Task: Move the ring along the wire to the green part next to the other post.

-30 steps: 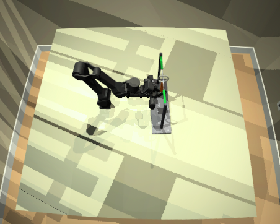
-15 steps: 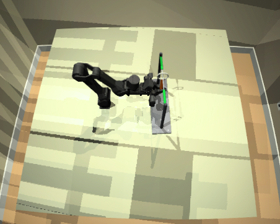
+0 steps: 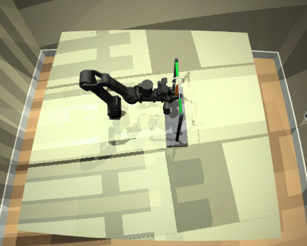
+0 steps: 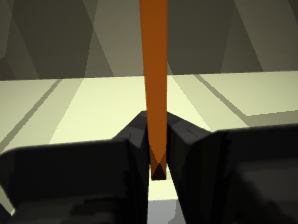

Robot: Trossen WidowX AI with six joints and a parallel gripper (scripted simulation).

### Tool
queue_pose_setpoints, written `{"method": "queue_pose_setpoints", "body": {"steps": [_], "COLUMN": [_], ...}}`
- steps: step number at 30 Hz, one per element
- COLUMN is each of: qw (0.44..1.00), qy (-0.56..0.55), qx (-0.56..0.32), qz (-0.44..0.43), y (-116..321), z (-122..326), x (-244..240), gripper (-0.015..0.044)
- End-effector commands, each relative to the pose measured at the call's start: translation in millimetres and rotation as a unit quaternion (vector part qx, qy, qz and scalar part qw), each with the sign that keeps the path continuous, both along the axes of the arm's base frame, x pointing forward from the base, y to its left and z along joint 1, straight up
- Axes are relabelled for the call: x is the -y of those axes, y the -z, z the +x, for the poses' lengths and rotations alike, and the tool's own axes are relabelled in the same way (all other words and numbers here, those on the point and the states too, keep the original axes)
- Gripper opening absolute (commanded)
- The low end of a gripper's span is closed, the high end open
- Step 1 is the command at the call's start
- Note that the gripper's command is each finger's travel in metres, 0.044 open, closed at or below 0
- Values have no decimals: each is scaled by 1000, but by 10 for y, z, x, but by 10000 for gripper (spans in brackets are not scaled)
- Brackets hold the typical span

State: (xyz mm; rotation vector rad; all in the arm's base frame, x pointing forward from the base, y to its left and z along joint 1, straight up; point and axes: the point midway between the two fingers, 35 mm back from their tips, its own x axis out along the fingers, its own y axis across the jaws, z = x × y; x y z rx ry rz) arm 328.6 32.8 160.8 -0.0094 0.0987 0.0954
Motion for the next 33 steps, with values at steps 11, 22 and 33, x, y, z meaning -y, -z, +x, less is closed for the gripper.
{"method": "queue_pose_setpoints", "body": {"steps": [11,22,33], "qw": [1000,1000,1000], "qy": [-3,-6,-10], "qx": [2,2,1], "qz": [4,5,5], "y": [-23,-23,-24], "z": [-8,-13,-18], "x": [-144,-254,-364], "gripper": [-150,-150,-150]}}
